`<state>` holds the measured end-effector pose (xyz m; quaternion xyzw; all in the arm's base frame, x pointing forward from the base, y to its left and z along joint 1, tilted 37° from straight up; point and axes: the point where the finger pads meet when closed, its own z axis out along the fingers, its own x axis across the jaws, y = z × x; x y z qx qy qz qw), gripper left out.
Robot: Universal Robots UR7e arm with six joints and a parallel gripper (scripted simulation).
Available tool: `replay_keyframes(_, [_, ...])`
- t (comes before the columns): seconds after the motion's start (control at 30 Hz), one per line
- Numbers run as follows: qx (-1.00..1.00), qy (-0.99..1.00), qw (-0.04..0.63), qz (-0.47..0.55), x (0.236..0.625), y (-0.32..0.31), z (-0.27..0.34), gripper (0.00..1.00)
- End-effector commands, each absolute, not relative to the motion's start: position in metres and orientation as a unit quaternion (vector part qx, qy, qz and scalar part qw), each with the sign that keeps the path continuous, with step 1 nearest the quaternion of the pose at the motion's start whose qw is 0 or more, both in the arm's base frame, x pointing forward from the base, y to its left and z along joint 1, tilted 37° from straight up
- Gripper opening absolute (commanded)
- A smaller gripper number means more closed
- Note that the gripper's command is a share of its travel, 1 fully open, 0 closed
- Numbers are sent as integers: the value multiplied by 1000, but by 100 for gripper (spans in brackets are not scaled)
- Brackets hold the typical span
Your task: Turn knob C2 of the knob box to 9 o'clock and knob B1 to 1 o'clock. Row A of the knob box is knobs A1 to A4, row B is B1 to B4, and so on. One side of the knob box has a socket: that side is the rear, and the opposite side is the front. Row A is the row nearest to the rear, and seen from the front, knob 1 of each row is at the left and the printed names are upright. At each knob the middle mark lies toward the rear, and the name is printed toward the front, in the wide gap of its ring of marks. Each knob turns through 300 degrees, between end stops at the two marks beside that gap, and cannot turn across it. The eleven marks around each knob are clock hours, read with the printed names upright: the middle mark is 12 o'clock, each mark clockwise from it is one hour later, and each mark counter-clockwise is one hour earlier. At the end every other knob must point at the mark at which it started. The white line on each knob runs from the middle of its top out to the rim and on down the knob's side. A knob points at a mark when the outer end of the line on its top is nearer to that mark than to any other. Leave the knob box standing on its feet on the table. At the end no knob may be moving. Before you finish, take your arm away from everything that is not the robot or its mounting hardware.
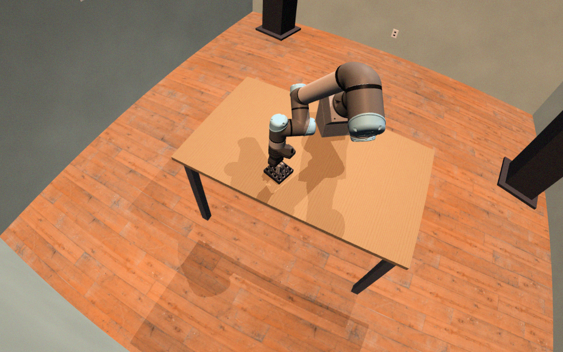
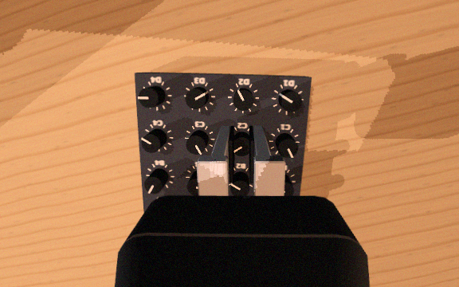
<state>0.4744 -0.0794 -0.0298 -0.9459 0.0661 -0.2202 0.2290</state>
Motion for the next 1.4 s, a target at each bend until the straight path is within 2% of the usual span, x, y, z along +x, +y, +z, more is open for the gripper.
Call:
replay_keyframes(0.0, [-946, 66, 229, -221, 475, -80, -30, 30])
replay_keyframes(0.23, [-946, 66, 229, -221, 475, -80, -30, 30])
replay_keyframes(0.27, [-946, 66, 229, -221, 475, -80, -30, 46])
replay_keyframes(1.37, [-946, 66, 229, -221, 466, -87, -14, 46])
